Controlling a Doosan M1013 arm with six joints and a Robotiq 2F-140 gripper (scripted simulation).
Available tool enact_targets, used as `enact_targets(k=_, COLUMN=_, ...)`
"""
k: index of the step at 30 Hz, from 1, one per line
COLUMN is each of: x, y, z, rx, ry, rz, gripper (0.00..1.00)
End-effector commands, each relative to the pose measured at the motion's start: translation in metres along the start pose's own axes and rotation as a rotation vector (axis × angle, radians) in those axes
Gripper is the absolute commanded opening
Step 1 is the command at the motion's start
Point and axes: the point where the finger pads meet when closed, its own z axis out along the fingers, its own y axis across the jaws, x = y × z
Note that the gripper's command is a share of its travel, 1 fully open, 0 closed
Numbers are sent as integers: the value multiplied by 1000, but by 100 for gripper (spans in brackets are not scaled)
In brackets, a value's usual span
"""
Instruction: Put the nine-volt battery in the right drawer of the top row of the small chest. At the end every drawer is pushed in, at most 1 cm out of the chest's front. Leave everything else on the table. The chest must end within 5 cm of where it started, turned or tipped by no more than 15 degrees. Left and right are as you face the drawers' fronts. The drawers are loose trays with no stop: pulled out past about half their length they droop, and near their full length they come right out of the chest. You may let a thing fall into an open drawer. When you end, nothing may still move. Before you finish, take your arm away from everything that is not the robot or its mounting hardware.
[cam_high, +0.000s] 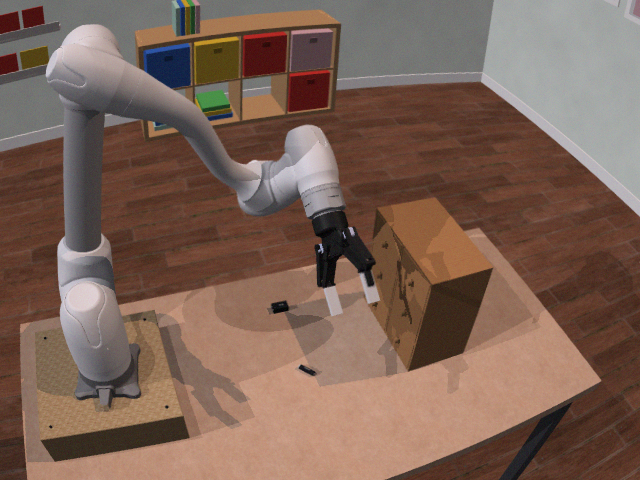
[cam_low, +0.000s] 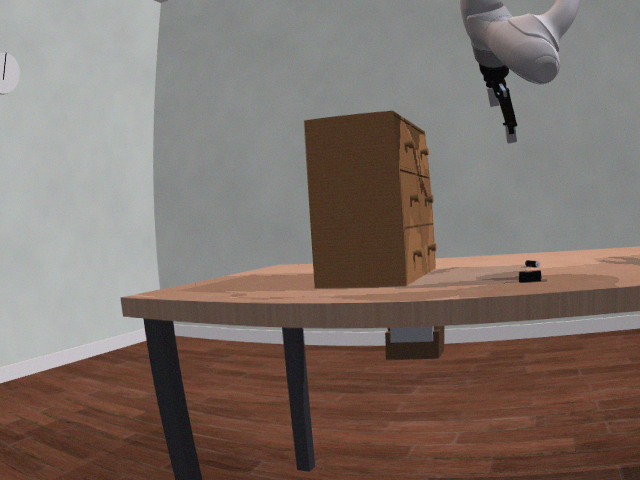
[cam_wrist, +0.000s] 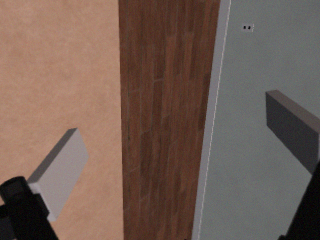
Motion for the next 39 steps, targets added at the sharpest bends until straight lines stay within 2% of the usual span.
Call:
enact_targets(k=1, x=0, y=0, z=0, rx=0, ry=0, rz=0, gripper=100)
enact_targets(k=19, x=-2, y=-1, z=0, rx=10, ry=-4, rz=3, gripper=100)
enact_targets(k=21, x=-9, y=-4, z=0, rx=69, ry=-22, rz=21, gripper=100)
enact_targets(k=23, x=-22, y=-13, z=-3, rx=191, ry=-48, rz=55, gripper=100)
enact_targets(k=24, x=-22, y=-13, z=-3, rx=191, ry=-48, rz=55, gripper=100)
enact_targets(k=25, x=-28, y=-19, z=-8, rx=273, ry=-58, rz=78, gripper=100)
enact_targets(k=27, x=-28, y=-19, z=-8, rx=273, ry=-58, rz=78, gripper=100)
enact_targets(k=28, x=-32, y=-25, z=-17, rx=364, ry=-61, rz=102, gripper=100)
enact_targets(k=29, x=-32, y=-25, z=-17, rx=364, ry=-61, rz=102, gripper=100)
enact_targets(k=30, x=-35, y=-30, z=-28, rx=461, ry=-55, rz=126, gripper=100)
enact_targets(k=34, x=-35, y=-30, z=-28, rx=461, ry=-55, rz=126, gripper=100)
enact_targets(k=36, x=-32, y=-35, z=-58, rx=646, ry=-16, rz=173, gripper=100)
enact_targets(k=38, x=-32, y=-35, z=-58, rx=646, ry=-16, rz=173, gripper=100)
enact_targets(k=39, x=-28, y=-34, z=-73, rx=725, ry=12, rz=193, gripper=100)
